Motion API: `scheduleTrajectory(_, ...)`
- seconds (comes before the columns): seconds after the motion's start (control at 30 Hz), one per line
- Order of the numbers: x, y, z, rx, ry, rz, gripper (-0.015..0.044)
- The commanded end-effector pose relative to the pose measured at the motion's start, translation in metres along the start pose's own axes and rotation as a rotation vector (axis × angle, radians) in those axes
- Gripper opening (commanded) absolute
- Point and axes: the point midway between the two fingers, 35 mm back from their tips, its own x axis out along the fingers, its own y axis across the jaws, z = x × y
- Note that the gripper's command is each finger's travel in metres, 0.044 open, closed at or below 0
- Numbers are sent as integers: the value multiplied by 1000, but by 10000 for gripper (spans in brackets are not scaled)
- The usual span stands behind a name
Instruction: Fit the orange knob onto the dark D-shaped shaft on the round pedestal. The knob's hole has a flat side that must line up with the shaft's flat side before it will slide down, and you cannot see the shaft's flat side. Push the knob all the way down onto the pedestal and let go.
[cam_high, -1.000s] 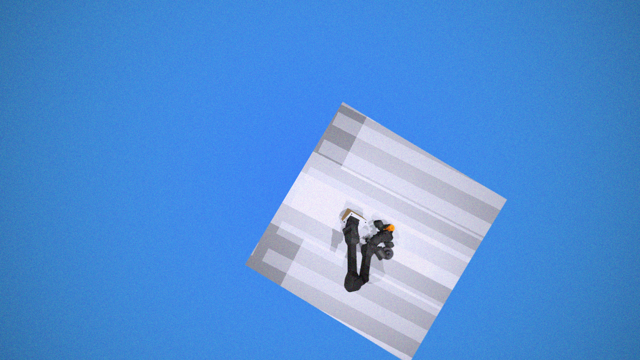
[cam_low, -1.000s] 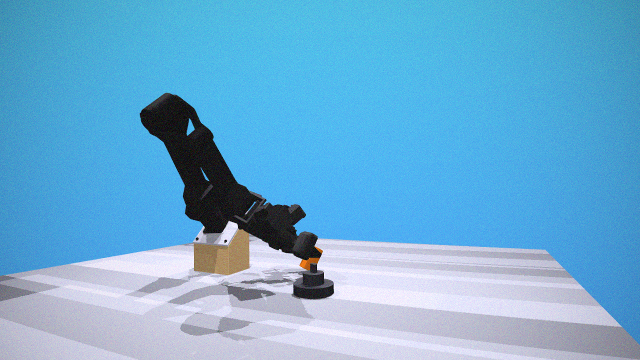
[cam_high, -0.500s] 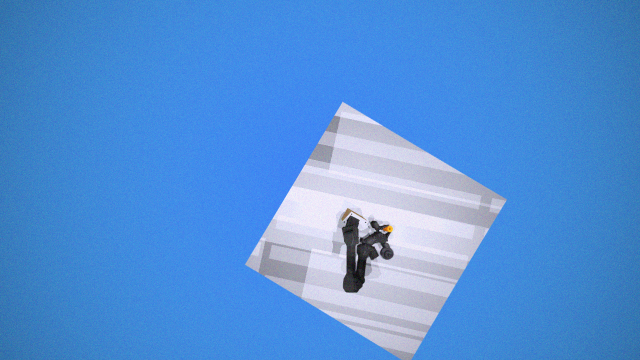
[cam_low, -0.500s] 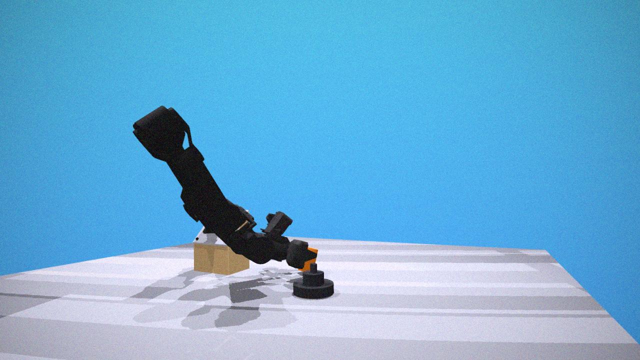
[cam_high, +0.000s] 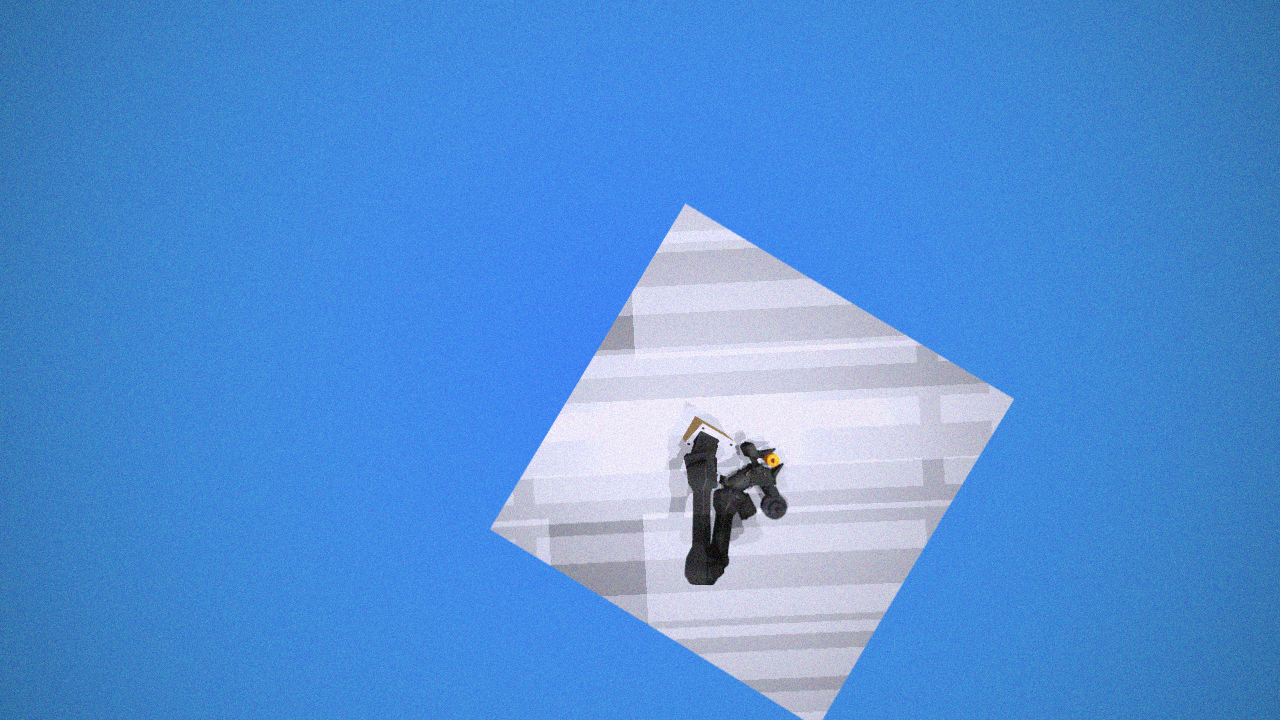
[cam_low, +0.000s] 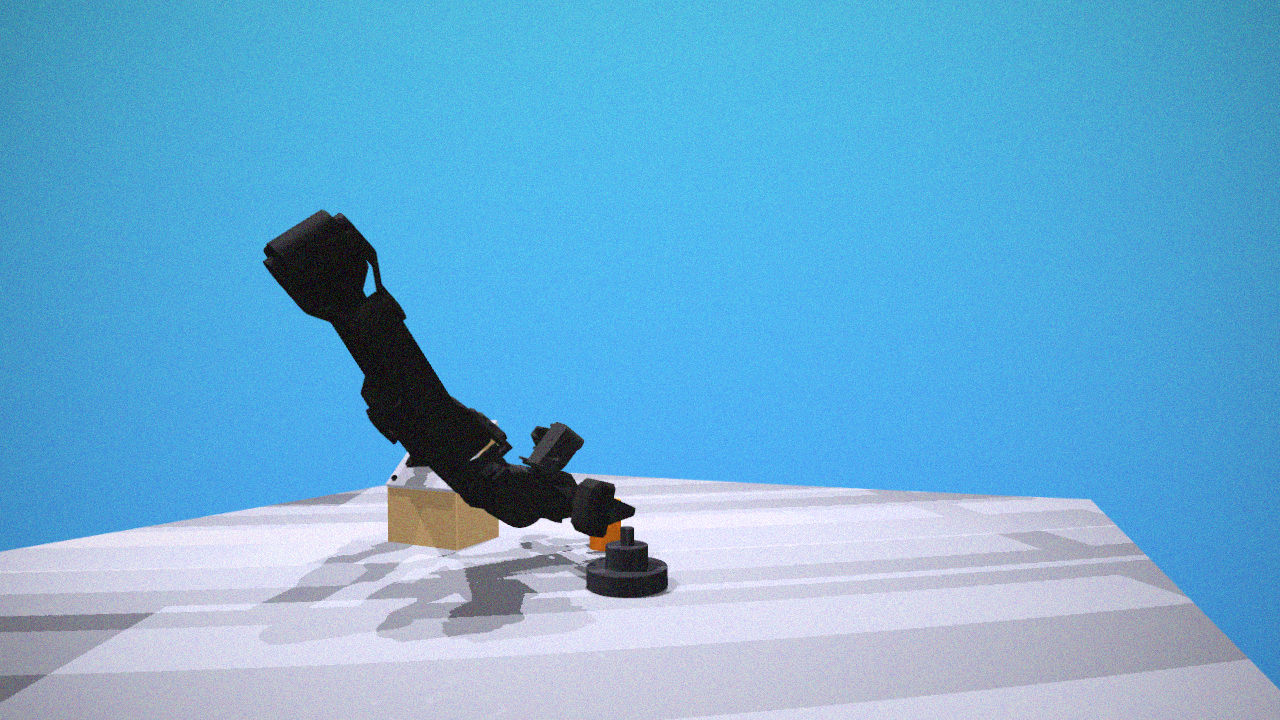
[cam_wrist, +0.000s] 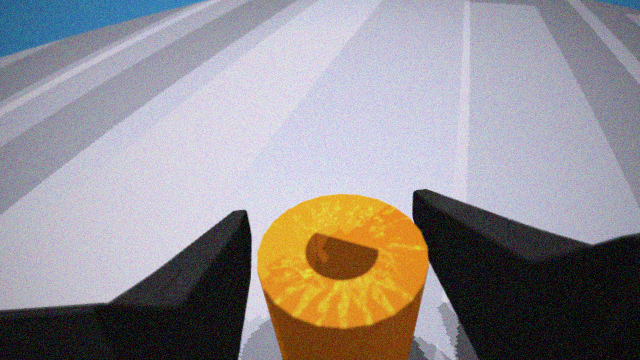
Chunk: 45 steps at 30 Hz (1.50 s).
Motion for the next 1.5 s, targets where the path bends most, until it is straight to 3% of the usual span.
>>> scheduleTrajectory(0.0, 0, 0, 0, -1, -1, -1, 260)
scheduleTrajectory(0.53, 0, 0, 0, -1, -1, -1, 260)
scheduleTrajectory(0.77, 0, 0, 0, -1, -1, -1, 440)
scheduleTrajectory(0.97, -1, -1, 5, -1, 1, 1, 440)
scheduleTrajectory(1.33, -20, -2, 78, -1, -4, -3, 440)
scheduleTrajectory(1.47, -6, 5, 72, 122, 166, 121, 440)
